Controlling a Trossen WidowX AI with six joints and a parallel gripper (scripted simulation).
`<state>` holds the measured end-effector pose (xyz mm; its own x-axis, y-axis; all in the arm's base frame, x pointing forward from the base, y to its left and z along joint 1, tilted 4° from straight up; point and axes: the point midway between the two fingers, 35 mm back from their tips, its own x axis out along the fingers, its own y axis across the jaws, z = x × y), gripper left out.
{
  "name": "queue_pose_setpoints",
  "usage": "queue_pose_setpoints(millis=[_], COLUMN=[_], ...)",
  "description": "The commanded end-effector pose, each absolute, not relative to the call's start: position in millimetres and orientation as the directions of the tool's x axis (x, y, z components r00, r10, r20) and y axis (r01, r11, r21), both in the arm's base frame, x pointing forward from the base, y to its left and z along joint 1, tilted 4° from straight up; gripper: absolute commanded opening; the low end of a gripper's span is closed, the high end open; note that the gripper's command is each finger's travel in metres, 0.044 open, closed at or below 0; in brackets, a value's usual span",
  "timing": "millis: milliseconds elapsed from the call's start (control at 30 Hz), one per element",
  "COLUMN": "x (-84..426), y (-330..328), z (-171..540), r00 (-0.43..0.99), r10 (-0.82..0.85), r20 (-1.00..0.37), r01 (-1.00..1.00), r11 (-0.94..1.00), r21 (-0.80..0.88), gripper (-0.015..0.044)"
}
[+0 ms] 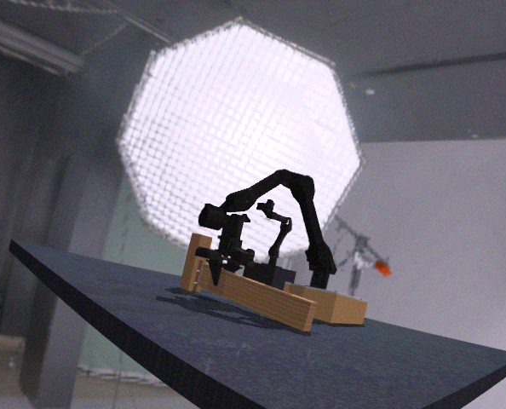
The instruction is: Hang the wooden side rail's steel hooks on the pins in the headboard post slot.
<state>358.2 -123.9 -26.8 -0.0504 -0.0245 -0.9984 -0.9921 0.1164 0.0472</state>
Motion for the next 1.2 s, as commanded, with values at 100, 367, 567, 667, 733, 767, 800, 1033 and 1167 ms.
queue_pose_setpoints(millis=[100,367,567,667,733,767,800,1033,1167], x=[358.2,358.1,358.5,358.7,358.8,358.9,358.9,359.4,359.7], y=[-126.5,-127.2,-127.7,-128.0,-128.1,-128.2,-128.3,-128.8,-129.1], z=[-24.1,-23.3,-22.9,-22.7,-22.5,-22.4,-22.4,-21.9,-21.6], r00=[-0.044,-0.044,-0.044,-0.044,-0.044,-0.044,-0.044,-0.044,-0.044], r10=[-0.032,-0.032,-0.032,-0.032,-0.032,-0.032,-0.032,-0.032,-0.032], r20=[-0.999,-0.999,-0.999,-0.999,-0.999,-0.999,-0.999,-0.999,-0.999], r01=[-0.992,-0.992,-0.992,-0.992,-0.992,-0.992,-0.992,-0.992,-0.992], r11=[0.116,0.116,0.116,0.116,0.116,0.116,0.116,0.116,0.116], r21=[0.04,0.04,0.04,0.04,0.04,0.04,0.04,0.04,0.04], gripper=[0.0,0.0,0.0,0.0,0.0,0.0,0.0,0.0,0.0])
